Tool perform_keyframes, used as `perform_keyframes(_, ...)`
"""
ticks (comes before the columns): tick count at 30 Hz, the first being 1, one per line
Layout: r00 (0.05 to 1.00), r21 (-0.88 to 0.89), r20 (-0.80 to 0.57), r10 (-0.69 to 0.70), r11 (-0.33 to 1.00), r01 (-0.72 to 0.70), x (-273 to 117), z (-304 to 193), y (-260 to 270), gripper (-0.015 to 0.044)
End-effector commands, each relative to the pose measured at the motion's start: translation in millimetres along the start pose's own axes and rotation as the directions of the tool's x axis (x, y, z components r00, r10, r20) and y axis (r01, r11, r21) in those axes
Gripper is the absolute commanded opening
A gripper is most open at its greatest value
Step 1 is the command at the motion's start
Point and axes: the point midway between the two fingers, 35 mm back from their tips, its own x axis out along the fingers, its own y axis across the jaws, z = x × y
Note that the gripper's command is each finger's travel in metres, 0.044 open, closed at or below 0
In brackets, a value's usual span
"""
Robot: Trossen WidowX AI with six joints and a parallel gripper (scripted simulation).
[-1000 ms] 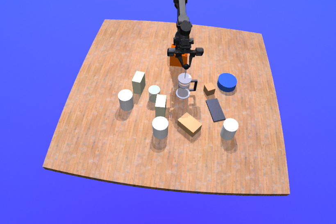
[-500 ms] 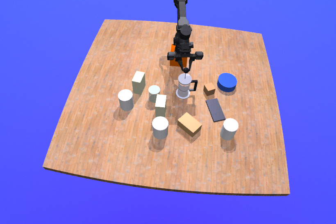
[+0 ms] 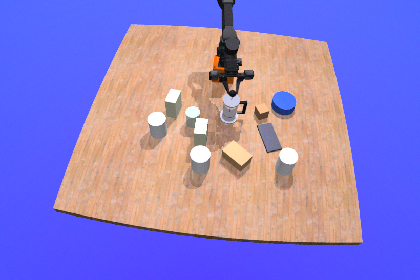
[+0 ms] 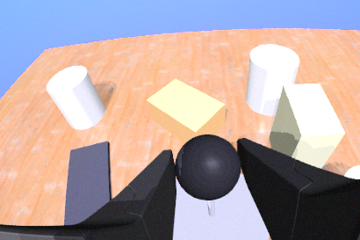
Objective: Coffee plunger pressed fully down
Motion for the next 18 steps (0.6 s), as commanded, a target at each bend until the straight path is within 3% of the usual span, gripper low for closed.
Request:
perform_keyframes(1,0.998,0.006,-0.06,-0.002,1.0,0.002,6.7,-20.9,0.0,0.0123)
perform_keyframes(18,0.998,0.006,-0.059,-0.002,1.0,0.002,14.8,-14.3,0.4,0.0123)
